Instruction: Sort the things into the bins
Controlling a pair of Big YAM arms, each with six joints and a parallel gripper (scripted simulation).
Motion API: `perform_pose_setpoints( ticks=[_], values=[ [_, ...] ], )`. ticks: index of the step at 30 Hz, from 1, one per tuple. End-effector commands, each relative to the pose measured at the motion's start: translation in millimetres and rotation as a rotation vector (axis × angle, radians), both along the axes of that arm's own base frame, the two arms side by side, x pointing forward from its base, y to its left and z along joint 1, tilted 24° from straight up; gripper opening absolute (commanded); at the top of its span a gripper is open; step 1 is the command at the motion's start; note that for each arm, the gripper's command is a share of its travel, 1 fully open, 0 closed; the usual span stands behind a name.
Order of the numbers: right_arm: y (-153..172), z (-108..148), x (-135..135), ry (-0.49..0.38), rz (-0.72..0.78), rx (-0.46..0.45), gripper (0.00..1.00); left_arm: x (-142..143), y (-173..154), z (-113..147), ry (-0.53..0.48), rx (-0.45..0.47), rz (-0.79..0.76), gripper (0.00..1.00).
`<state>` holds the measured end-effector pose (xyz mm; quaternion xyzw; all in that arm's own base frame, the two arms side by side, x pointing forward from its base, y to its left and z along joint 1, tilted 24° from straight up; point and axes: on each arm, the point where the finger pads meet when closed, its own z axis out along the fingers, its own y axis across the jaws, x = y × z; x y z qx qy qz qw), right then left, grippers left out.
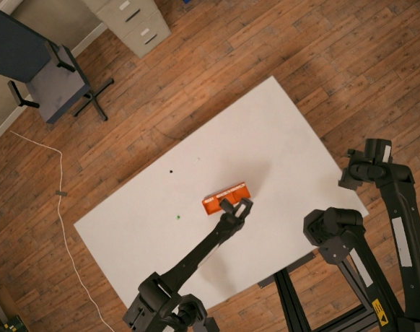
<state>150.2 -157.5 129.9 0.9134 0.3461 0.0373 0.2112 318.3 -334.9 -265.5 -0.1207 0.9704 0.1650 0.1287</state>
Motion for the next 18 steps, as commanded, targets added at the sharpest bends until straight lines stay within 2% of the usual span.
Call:
perform_pose_setpoints(
  ticks=[1,9,14,17,18],
  values=[
    [1,2,-4,0.003,-0.011,0.006,1.00,14,-14,-3,0.030,0.021,-0.088,0.34],
    [1,2,-4,0.003,-0.011,0.006,1.00,57,-40,-5,0.123,0.075,-0.323,0.34],
    [1,2,-4,0.003,-0.011,0.006,1.00,63,-68,-6,0.121,0.076,-0.356,0.34],
    [1,2,-4,0.003,-0.011,0.006,1.00,63,-69,-7,0.121,0.076,-0.356,0.34],
    [1,2,-4,0.003,-0.011,0.006,1.00,71,-62,-5,0.119,0.072,-0.336,0.34]
  ],
)
